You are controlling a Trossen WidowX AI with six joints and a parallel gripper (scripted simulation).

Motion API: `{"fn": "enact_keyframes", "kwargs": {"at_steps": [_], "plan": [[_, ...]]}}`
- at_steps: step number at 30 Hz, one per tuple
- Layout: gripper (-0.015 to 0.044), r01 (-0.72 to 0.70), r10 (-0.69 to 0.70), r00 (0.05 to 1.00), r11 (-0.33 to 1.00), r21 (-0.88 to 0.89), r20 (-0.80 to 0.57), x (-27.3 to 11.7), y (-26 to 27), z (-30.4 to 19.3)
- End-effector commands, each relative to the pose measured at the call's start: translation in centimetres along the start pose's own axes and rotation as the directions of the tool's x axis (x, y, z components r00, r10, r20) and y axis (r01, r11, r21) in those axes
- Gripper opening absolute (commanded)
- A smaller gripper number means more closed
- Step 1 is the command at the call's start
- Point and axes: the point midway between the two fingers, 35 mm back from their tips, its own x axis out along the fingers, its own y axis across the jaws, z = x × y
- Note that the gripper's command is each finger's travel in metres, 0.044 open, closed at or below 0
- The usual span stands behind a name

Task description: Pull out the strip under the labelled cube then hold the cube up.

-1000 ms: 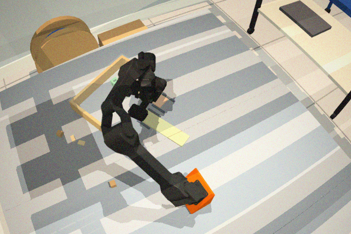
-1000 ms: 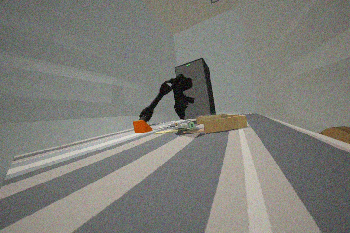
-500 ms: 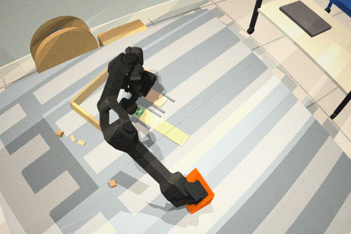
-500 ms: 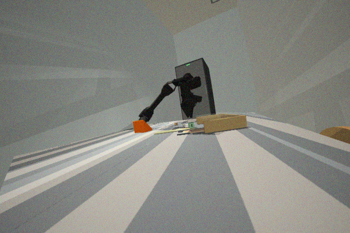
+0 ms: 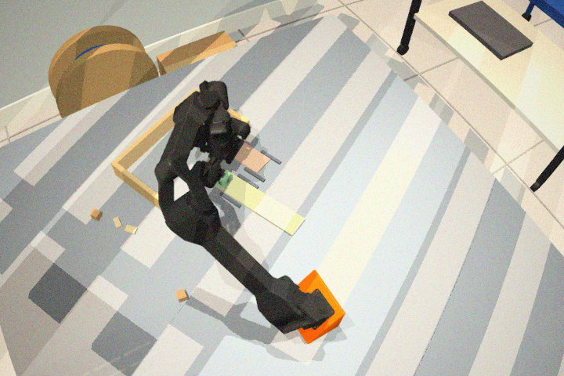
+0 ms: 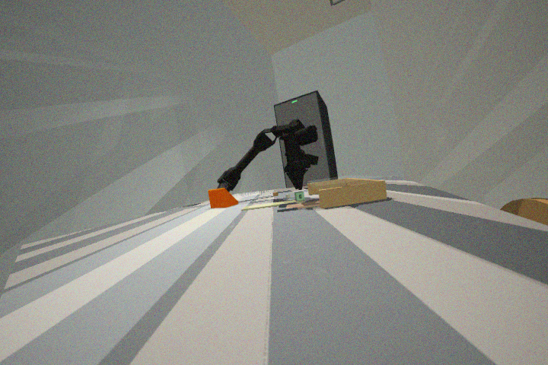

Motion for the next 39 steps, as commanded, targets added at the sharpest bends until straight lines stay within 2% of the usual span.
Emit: {"fn": "enact_keyframes", "kwargs": {"at_steps": [1,23,27,34,37,39], "plan": [[0.0250,-0.008,0.008,1.000,1.000,0.006,0.000,0.9,0.2,0.0],[0.0250,-0.010,0.009,1.000,1.000,0.006,0.001,3.6,0.3,0.0],[0.0145,-0.004,0.004,1.000,1.000,-0.001,0.000,3.3,0.2,0.0],[0.0098,-0.004,0.004,1.000,1.000,-0.001,0.000,3.3,0.2,0.0],[0.0020,-0.004,0.004,1.000,1.000,-0.001,0.000,3.3,0.3,0.0],[0.0000,-0.003,0.003,1.000,1.000,0.000,-0.001,2.8,0.5,-0.6]]}}
